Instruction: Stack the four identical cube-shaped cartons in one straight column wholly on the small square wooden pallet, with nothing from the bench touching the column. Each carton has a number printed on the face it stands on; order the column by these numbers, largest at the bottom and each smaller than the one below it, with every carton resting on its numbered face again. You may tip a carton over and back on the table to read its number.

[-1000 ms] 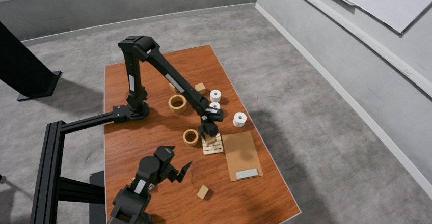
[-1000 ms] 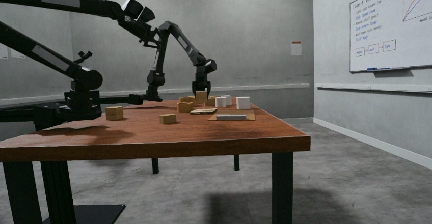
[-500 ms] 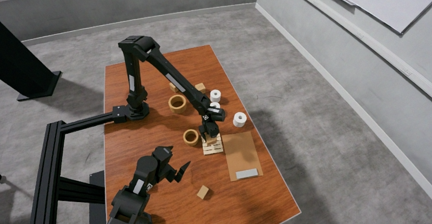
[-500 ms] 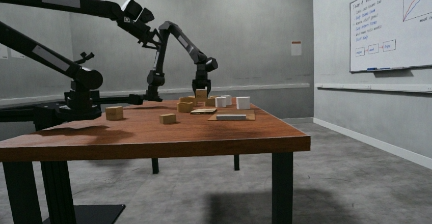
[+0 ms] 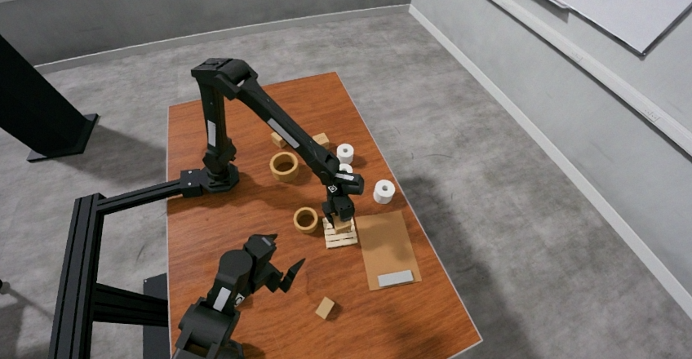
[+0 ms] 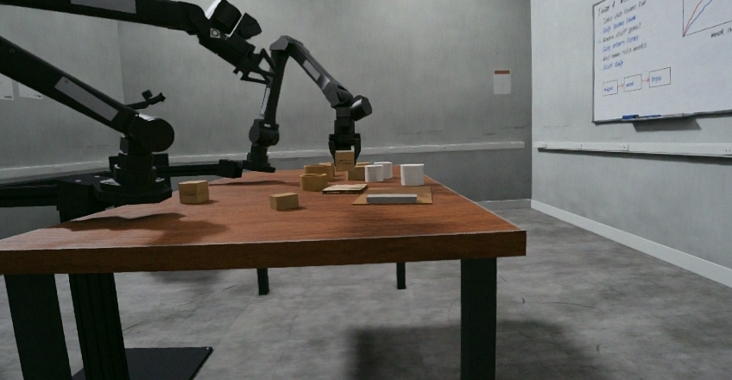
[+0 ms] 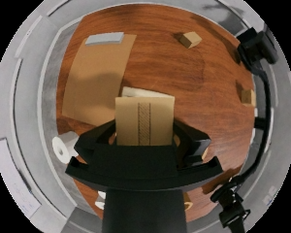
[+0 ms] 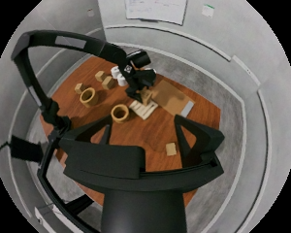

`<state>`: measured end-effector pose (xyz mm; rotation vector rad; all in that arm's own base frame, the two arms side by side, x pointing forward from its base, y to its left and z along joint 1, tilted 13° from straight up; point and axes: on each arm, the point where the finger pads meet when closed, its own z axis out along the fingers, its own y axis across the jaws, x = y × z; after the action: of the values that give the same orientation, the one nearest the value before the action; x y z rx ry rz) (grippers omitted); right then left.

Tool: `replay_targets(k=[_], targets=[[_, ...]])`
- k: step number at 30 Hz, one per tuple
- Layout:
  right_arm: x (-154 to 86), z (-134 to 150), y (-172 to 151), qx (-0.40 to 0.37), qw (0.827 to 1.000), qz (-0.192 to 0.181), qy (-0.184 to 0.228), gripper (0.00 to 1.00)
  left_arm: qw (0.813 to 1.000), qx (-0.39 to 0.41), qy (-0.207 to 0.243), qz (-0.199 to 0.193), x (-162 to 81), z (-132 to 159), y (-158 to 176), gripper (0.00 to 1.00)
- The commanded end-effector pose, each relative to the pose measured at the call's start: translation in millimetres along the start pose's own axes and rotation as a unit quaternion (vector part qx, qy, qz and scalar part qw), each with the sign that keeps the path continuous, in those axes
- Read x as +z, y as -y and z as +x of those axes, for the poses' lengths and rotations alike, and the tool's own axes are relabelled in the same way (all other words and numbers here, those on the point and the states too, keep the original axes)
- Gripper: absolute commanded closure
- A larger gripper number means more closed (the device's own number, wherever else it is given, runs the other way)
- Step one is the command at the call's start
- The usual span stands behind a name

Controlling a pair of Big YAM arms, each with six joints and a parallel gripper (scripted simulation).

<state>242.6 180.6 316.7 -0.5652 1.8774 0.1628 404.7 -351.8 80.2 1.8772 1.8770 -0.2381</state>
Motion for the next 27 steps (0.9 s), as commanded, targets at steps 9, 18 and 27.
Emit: replay_targets(k=[9, 18, 27], targets=[[-2.3, -9.6, 1.3, 0.004, 1.000, 0.001, 0.007, 0.00, 1.000, 0.008, 0.011, -0.012, 12.6, 7.2, -9.7, 0.46], [-2.3, -9.6, 1.3, 0.004, 1.000, 0.001, 0.007, 0.00, 1.000, 0.010, 0.011, -0.012, 24.2, 15.7, -6.3, 0.46], [-2.3, -9.6, 1.3, 0.004, 1.000, 0.001, 0.007, 0.00, 1.000, 0.013, 0.014, -0.014, 28.8, 16.6, -3.8, 0.46]])
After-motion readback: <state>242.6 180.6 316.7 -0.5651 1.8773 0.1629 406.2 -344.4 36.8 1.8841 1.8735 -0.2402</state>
